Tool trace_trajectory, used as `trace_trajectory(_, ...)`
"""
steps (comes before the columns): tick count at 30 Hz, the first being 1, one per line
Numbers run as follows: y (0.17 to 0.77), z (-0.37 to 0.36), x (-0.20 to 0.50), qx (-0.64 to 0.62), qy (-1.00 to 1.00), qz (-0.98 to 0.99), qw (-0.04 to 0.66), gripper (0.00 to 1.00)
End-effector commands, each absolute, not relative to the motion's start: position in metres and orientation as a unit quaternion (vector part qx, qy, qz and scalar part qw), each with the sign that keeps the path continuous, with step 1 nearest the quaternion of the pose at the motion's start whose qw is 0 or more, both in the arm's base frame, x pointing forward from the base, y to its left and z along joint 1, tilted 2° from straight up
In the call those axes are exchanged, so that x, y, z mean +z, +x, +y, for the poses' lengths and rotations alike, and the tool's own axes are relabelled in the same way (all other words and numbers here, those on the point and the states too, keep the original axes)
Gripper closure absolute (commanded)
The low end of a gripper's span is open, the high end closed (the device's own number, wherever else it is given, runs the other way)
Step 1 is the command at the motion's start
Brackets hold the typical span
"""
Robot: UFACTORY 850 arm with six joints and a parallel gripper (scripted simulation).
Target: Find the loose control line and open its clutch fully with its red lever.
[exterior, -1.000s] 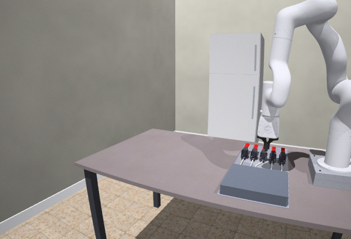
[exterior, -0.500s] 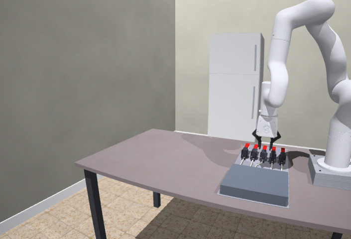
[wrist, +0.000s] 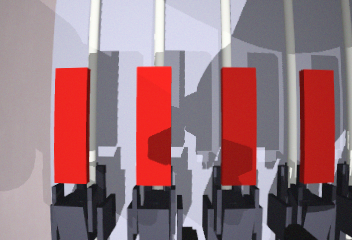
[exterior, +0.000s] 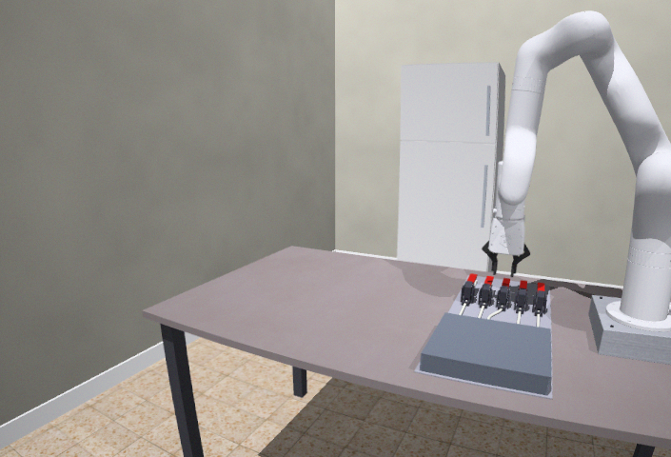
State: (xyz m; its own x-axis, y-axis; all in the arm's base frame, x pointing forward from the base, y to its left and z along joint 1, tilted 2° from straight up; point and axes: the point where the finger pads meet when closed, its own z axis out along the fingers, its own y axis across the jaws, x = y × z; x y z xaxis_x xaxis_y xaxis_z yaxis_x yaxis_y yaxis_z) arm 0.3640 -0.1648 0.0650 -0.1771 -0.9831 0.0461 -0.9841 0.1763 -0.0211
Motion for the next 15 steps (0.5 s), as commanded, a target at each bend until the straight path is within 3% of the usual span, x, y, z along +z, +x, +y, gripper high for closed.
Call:
trace_trajectory(1, 0.353, -0.219, 0.057, 0.015, 0.643, -0.765, 0.004, 0.48)
trace_trajectory(15, 0.342, -0.246, 0.038, 0.015, 0.643, -0.765, 0.003, 0.48)
